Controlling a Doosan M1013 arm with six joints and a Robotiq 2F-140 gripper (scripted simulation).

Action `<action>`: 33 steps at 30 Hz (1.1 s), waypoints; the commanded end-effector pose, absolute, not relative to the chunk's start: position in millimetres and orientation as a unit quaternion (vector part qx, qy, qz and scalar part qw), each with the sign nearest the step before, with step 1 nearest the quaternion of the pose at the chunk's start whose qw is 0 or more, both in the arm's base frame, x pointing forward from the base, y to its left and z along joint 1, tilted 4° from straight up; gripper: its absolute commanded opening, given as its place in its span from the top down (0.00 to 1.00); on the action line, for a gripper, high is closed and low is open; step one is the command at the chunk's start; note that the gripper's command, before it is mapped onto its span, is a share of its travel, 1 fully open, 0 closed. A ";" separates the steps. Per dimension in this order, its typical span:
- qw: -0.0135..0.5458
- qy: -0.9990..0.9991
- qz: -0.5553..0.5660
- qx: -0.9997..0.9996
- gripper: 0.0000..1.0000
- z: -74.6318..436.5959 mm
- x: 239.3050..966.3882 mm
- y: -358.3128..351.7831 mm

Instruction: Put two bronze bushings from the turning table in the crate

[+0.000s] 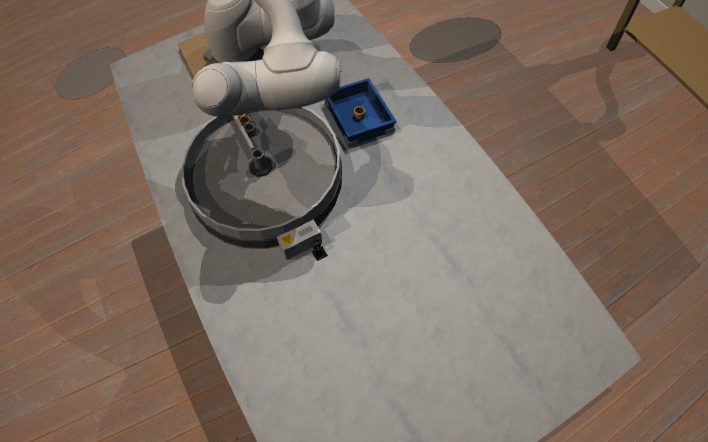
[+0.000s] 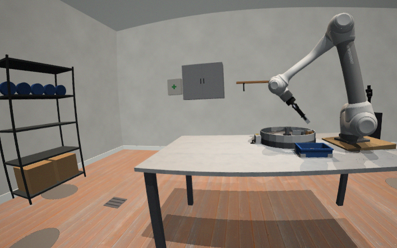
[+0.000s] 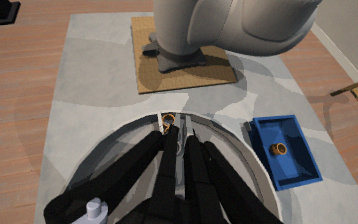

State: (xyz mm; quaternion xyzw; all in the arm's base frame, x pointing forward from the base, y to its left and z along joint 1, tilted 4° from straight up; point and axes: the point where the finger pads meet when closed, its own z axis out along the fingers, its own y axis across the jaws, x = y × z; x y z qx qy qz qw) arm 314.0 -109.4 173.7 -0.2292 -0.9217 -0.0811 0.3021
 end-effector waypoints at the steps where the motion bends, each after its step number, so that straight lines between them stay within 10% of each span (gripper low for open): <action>1: 0.302 -0.922 -0.081 -0.229 0.94 173.8 314.0 -109.3; 33: 0.302 -0.922 -0.081 -0.229 0.94 152.2 315.3 -109.5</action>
